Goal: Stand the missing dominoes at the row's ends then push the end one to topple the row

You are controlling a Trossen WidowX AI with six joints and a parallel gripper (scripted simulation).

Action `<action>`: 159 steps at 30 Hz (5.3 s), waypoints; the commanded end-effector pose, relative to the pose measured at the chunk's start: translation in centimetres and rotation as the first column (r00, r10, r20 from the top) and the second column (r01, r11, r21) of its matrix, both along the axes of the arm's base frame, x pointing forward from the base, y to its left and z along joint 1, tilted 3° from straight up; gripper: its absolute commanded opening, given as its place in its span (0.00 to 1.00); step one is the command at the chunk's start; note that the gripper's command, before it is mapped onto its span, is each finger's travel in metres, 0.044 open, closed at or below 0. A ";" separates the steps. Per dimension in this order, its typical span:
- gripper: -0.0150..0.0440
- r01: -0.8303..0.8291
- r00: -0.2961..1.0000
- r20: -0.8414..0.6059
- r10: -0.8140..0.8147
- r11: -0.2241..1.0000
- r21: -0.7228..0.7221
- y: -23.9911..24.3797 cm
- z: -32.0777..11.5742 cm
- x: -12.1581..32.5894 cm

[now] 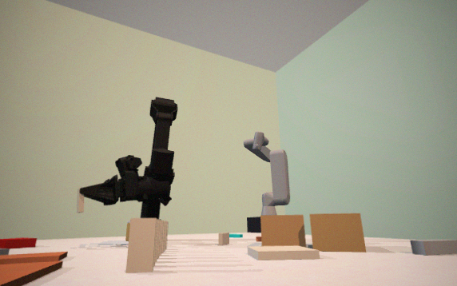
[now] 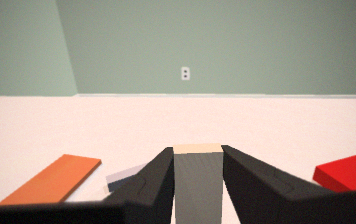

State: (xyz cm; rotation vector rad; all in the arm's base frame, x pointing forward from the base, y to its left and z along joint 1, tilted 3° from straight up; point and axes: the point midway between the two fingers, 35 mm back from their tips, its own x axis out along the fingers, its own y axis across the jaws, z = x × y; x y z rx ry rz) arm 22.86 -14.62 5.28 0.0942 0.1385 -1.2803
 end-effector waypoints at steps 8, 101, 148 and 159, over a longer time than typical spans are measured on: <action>0.44 0.014 1.000 0.002 -0.014 1.000 0.008 -0.1 -2.0 0.0; 1.00 0.222 0.937 -0.284 0.205 0.281 0.934 -4.0 0.8 1.3; 0.73 0.259 0.933 -0.296 0.203 0.190 0.947 -2.8 -6.1 -0.2; 0.44 0.259 0.933 -0.296 0.203 0.190 0.947 -2.8 -6.1 -0.2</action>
